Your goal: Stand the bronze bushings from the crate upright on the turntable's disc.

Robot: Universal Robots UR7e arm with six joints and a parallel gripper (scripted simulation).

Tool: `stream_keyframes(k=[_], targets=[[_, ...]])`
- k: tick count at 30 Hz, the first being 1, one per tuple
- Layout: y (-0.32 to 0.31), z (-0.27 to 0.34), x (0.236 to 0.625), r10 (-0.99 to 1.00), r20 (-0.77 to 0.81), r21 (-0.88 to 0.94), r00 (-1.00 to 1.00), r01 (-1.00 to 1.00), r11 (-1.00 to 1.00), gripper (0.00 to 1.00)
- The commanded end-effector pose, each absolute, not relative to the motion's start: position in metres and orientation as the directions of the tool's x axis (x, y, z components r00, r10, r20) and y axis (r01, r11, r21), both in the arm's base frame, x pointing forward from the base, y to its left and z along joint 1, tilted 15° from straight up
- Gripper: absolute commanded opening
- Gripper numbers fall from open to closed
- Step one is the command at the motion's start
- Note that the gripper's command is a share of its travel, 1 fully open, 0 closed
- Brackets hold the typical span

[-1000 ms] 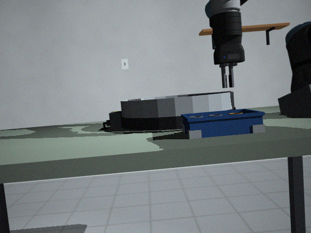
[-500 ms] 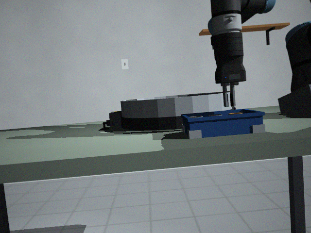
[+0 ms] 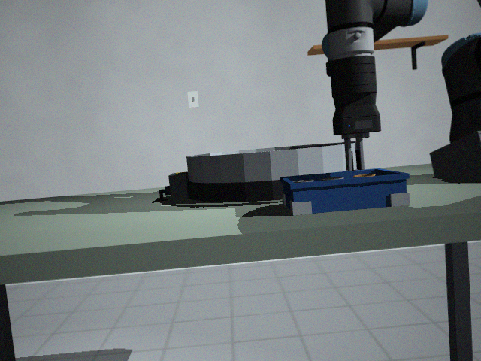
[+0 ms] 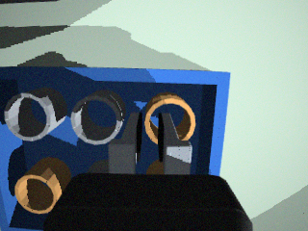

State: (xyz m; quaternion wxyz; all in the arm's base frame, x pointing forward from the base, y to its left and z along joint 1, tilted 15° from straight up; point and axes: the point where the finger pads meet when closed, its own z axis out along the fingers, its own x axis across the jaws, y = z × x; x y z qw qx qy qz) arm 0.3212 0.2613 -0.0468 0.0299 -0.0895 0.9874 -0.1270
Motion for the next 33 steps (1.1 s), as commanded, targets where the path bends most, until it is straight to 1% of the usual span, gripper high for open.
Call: stream_keyframes(k=[1,33], targets=[[0.2616,-0.0464,0.3215,-0.185,-0.038,-0.256,-0.982,-0.169,0.952,0.36],[0.2599,-0.0531,0.3221,-0.185,-0.038,-0.256,-0.982,-0.169,0.952,0.36]])
